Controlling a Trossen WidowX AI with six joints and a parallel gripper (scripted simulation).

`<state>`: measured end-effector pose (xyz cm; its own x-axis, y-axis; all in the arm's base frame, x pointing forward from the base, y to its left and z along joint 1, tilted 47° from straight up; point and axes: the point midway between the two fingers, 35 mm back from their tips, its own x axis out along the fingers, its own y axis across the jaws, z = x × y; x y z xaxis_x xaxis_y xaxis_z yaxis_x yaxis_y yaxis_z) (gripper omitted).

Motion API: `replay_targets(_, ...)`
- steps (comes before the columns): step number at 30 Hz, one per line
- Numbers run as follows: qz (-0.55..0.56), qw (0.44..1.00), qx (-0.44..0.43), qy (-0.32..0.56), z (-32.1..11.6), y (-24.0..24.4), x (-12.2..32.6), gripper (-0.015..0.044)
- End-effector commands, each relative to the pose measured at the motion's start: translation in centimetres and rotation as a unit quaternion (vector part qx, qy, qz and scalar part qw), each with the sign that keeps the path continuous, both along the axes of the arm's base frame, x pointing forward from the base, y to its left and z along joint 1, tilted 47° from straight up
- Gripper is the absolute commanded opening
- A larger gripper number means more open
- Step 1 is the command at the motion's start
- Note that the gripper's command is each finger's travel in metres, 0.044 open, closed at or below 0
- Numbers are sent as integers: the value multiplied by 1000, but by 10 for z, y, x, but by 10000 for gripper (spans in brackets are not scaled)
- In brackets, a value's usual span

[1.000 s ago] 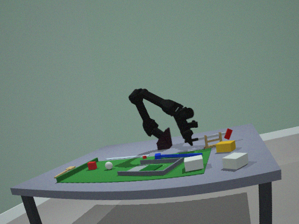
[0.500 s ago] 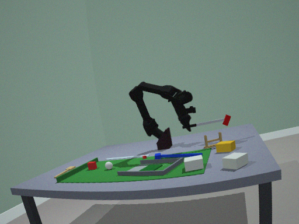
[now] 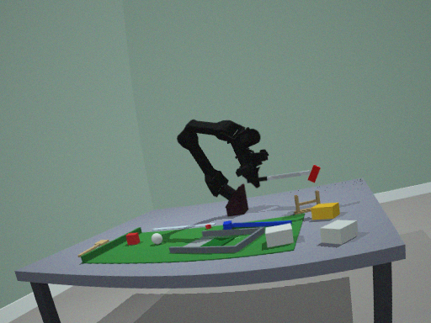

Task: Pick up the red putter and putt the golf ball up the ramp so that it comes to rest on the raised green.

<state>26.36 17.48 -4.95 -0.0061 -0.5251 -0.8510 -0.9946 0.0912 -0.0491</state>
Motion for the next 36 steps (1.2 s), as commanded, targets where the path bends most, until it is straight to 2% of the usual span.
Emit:
replay_targets(1,-61,997,-5,-45,26,-17,12,0)
replay_targets(9,-179,974,-17,-135,75,-56,29,0)
replay_targets(18,-307,922,-33,-234,129,-105,35,0)
replay_targets(27,-422,843,-50,-330,181,-156,27,0)
replay_targets(36,-522,739,-68,-421,228,-205,4,0)
